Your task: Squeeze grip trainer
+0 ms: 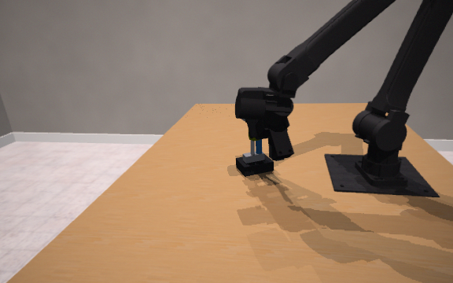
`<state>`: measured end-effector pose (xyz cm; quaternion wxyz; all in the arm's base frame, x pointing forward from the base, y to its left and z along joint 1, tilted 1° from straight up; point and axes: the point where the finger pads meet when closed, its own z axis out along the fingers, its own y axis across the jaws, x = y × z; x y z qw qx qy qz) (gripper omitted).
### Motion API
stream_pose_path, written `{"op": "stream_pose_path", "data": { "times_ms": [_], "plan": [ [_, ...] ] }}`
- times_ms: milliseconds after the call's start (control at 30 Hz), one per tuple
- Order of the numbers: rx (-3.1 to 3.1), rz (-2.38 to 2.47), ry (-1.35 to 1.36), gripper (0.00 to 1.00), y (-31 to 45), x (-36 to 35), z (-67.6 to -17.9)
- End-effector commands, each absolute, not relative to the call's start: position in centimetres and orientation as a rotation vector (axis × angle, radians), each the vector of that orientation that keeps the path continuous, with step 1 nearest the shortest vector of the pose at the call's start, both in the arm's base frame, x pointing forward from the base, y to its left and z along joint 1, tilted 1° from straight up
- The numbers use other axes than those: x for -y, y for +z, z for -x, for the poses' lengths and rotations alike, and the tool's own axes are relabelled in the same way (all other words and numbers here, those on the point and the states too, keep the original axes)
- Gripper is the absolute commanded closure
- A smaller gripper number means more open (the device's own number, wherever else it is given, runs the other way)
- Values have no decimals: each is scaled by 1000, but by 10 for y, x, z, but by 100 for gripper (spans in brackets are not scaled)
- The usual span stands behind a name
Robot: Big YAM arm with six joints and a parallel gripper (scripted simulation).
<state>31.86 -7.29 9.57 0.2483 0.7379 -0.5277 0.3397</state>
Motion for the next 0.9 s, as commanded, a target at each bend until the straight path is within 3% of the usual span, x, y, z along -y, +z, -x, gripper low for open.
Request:
{"op": "stream_pose_path", "data": {
  "times_ms": [0,333,367,867],
  "plan": [
    [1448,-2025,945,79,99,69,-332],
    [1448,-2025,945,79,99,69,-332],
    [1448,-2025,945,24,99,69,-332],
    [1435,-2024,925,24,96,70,-325]
  ]
}}
